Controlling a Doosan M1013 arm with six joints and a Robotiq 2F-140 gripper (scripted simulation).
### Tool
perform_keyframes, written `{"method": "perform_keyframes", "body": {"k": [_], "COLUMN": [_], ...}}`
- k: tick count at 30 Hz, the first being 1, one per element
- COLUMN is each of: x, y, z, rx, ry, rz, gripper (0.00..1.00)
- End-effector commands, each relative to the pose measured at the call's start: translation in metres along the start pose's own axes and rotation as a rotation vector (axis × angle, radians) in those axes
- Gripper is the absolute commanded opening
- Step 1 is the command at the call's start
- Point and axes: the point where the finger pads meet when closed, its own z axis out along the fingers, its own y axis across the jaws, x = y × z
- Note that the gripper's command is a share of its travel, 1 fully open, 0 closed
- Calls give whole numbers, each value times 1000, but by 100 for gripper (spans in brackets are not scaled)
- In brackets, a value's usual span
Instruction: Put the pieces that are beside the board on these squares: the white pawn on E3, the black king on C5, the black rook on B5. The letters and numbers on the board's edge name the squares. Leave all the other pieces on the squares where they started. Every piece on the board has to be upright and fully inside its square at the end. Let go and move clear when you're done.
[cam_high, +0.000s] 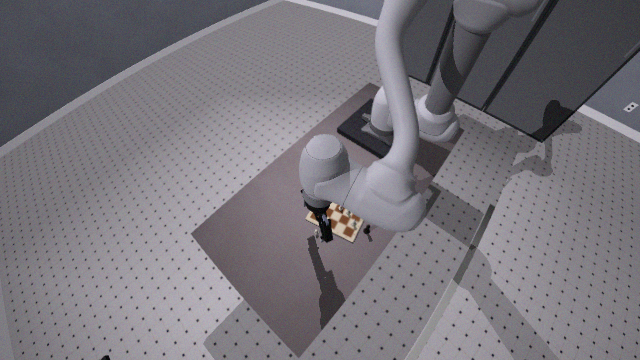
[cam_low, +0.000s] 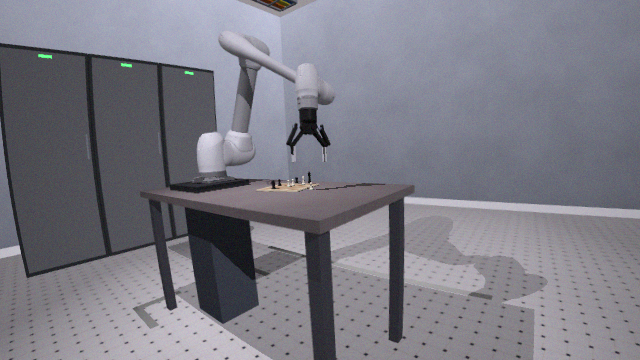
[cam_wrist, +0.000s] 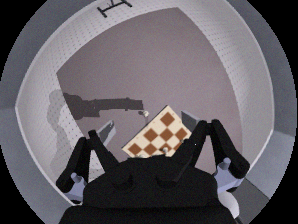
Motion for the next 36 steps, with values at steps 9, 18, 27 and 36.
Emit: {"method": "perform_keyframes", "body": {"k": [9, 18, 27, 36], "x": [0, -1, -1, -1], "y": [0, 0, 0, 0], "z": [4, 5, 5, 5], "rx": [19, 22, 60, 120], "ry": [11, 21, 14, 5], "rz": [-691, -1205, -1657, -1886], "gripper": [100, 100, 20, 20]}}
